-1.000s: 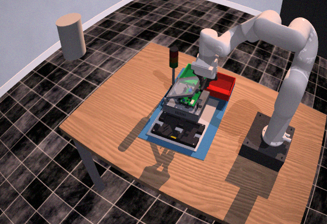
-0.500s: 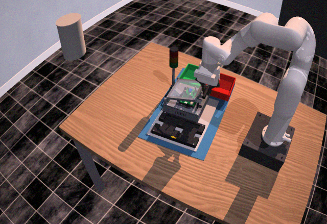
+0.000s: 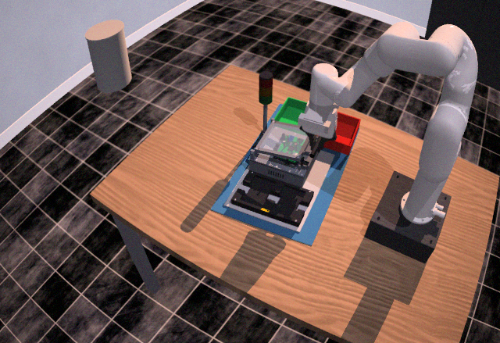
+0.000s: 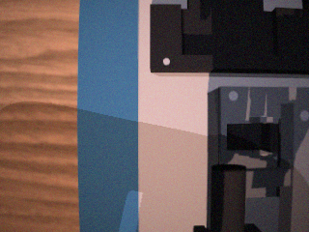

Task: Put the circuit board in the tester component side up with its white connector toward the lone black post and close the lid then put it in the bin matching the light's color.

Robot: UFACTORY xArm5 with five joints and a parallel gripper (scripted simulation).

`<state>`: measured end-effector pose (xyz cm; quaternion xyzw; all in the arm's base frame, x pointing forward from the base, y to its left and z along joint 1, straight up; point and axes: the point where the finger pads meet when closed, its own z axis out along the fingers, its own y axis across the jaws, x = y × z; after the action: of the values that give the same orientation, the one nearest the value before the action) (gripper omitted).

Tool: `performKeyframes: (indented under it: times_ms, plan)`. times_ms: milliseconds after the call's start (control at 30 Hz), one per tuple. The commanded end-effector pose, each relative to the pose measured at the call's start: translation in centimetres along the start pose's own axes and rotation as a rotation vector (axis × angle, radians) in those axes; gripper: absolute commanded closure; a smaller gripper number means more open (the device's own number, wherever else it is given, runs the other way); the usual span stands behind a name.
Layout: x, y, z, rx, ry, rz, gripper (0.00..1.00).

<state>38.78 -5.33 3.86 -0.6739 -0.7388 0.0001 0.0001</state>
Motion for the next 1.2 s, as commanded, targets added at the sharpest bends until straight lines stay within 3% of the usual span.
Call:
performKeyframes:
  times_ms: [0,1167]
  plan:
    - [0.0,0.1,0.2,-0.003,-0.001,0.000,1.00]
    - [0.0,0.0,1.3,-0.003,-0.001,0.000,1.00]
